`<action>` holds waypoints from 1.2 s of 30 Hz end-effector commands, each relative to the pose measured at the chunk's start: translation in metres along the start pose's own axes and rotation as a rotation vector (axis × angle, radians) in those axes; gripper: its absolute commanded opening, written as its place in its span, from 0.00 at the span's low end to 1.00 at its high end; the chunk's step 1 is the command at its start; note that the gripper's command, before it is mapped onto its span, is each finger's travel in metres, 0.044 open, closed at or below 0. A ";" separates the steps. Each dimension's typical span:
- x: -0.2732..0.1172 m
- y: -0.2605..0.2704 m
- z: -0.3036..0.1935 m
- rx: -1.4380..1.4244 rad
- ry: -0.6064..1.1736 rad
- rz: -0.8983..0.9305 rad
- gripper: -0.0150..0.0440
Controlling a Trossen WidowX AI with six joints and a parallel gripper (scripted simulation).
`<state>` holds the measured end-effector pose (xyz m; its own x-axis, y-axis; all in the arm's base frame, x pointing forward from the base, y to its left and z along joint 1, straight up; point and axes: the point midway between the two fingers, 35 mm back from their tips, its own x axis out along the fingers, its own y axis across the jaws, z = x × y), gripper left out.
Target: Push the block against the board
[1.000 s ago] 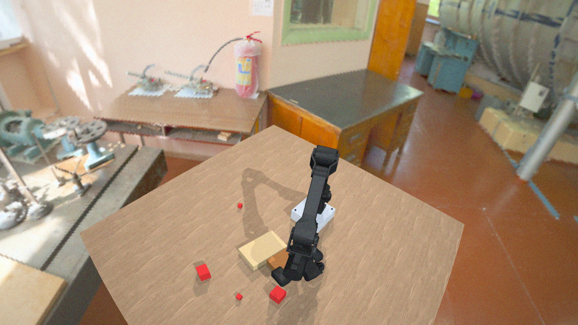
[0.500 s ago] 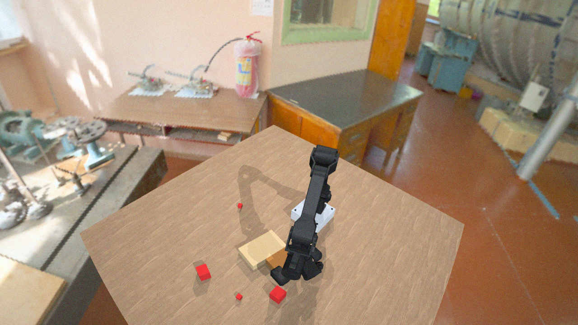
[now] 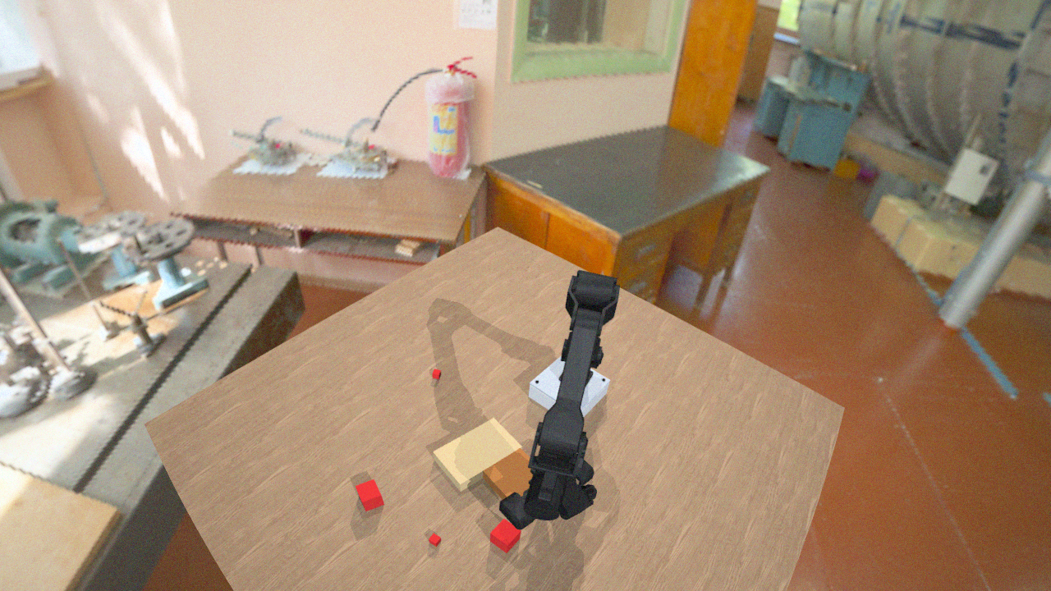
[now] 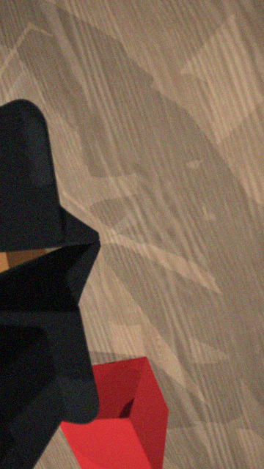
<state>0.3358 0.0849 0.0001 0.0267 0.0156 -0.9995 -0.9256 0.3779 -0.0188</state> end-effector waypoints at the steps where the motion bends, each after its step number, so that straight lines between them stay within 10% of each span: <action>1: 0.000 0.000 0.007 0.003 0.003 -0.003 0.25; 36: -0.053 -0.031 -0.015 0.457 -0.008 -0.010 0.25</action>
<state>0.3541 0.0679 0.0528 0.0398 0.0144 -0.9991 -0.7368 0.6758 -0.0196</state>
